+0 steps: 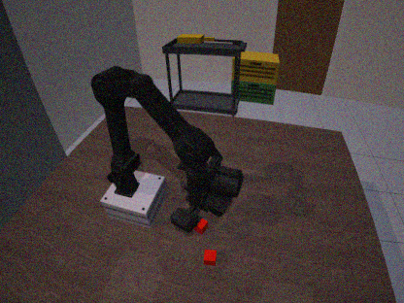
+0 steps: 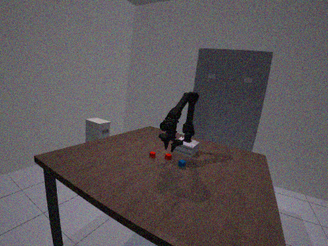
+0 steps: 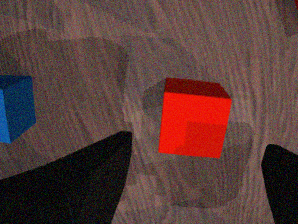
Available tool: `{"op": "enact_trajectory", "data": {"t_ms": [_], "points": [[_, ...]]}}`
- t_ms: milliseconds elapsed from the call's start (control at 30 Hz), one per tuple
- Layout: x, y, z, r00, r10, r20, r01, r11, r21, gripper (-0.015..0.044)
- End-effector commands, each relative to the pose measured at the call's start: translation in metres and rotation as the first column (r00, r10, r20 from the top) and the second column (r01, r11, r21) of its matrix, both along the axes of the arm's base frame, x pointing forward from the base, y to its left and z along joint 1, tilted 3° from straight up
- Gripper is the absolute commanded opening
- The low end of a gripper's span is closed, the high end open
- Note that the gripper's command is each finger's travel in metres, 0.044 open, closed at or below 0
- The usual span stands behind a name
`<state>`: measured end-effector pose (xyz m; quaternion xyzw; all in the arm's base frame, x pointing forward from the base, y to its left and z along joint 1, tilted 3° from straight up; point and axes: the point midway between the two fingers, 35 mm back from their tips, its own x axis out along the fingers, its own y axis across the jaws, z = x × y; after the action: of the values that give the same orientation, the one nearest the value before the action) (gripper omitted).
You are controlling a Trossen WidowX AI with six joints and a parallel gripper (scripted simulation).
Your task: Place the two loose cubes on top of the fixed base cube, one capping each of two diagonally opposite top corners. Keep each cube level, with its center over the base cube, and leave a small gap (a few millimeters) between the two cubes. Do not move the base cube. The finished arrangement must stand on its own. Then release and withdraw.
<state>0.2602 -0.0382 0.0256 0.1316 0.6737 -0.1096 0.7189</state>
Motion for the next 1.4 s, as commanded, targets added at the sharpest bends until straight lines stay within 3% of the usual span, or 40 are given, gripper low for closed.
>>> {"op": "enact_trajectory", "data": {"t_ms": [0,800,1000,1367], "points": [[-0.001,0.001,-0.012,1.000,-0.003,-0.006,0.003,1.000,0.005,0.0265],[0.000,0.002,-0.045,1.000,-0.003,-0.007,0.003,1.000,0.006,0.0265],[0.000,0.002,-0.045,1.000,-0.003,-0.007,0.003,1.000,0.006,0.0107],[0.003,0.001,-0.026,1.000,-0.003,-0.006,0.003,1.000,0.005,0.0105]]}}
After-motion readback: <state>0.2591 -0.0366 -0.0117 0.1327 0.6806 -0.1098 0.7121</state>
